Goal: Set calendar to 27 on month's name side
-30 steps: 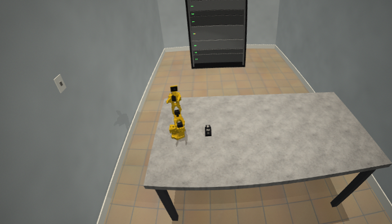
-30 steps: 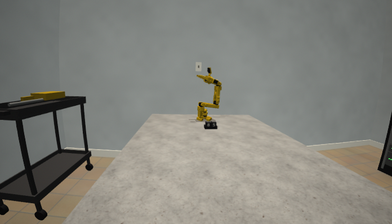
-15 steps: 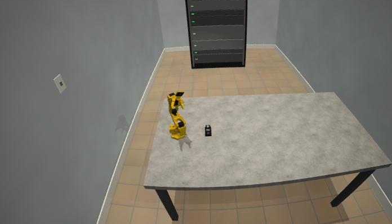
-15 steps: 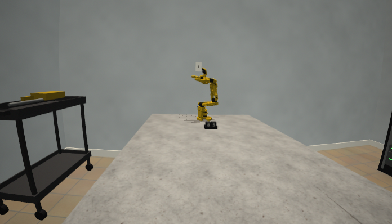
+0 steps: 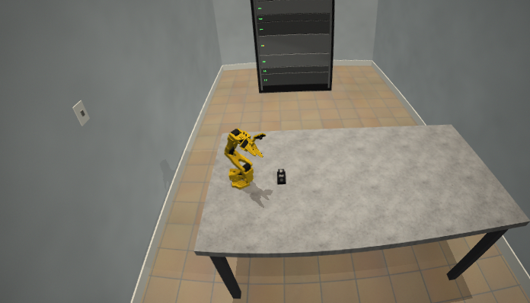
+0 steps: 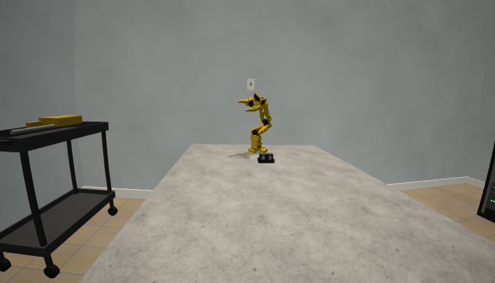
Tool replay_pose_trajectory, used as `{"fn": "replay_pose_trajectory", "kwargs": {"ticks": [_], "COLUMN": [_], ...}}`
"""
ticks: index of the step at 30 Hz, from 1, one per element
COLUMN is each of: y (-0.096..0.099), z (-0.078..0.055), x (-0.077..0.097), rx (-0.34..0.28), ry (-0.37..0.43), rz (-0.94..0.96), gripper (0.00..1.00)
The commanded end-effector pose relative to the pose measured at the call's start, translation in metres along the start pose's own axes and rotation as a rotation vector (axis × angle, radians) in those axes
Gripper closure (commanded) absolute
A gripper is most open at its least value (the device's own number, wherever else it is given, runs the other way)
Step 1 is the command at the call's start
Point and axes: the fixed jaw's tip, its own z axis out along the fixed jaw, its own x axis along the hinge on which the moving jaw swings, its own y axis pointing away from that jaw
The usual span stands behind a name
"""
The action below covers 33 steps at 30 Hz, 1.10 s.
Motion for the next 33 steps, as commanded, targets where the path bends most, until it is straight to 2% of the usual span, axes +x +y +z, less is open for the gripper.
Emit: {"fn": "replay_pose_trajectory", "kwargs": {"ticks": [1, 4, 6, 7, 9, 21, 23, 24, 29, 33], "y": [0.018, 0.033, 0.033, 0.046, 0.053, 0.113, 0.113, 0.125, 0.141, 0.144], "z": [0.012, 0.018, 0.018, 0.023, 0.023, 0.026, 0.026, 0.026, 0.023, 0.022], "x": [-0.002, -0.002, -0.002, -0.002, -0.001, 0.004, 0.004, 0.004, 0.005, 0.006], "rx": [-0.144, -0.246, -0.246, -0.335, -0.371, -0.745, -0.745, -0.821, -0.921, -0.94], "ry": [0.007, -0.004, -0.004, -0.012, -0.021, -0.146, -0.146, -0.183, -0.24, -0.253], "rz": [-0.15, -0.272, -0.272, -0.378, -0.424, -0.934, -0.934, -1.045, -1.196, -1.226], "gripper": [0.65, 0.65, 0.65, 0.65, 0.65, 0.65, 0.65, 0.65, 0.65, 0.65]}}
